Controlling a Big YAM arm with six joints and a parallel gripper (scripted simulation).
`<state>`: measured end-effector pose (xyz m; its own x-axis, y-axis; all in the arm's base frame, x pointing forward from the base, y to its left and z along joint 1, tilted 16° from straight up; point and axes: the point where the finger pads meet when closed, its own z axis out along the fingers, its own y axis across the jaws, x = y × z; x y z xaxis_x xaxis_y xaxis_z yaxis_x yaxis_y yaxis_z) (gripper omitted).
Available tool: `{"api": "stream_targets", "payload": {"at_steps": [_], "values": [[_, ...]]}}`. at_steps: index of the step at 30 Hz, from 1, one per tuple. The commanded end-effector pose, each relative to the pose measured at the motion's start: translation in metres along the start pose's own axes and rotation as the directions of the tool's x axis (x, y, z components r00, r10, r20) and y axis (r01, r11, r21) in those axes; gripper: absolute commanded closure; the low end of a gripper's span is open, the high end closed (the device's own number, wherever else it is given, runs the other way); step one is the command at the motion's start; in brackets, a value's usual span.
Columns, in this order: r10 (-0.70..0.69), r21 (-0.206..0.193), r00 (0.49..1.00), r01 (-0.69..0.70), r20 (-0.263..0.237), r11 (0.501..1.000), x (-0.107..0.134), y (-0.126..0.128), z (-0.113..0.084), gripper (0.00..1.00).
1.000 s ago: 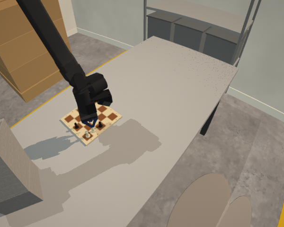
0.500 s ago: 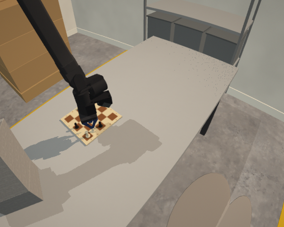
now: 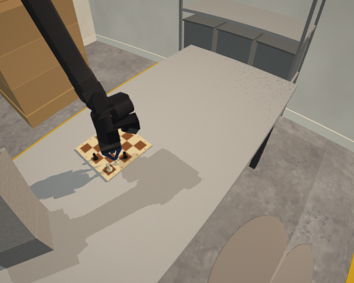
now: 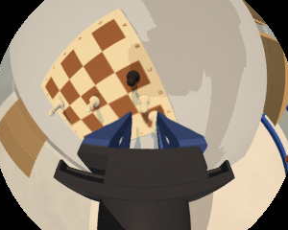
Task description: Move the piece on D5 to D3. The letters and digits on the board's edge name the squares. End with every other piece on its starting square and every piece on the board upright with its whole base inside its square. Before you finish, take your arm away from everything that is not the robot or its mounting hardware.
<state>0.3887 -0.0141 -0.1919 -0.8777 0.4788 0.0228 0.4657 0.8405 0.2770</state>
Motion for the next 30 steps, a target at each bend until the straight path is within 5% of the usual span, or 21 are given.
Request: {"api": "stream_targets", "payload": {"at_steps": [1,30], "values": [[-0.001,-0.004,1.000,0.001,0.018,1.000,-0.010,0.005,0.003,0.68],[0.003,-0.001,1.000,-0.003,0.009,1.000,0.002,0.003,0.001,0.68]]}}
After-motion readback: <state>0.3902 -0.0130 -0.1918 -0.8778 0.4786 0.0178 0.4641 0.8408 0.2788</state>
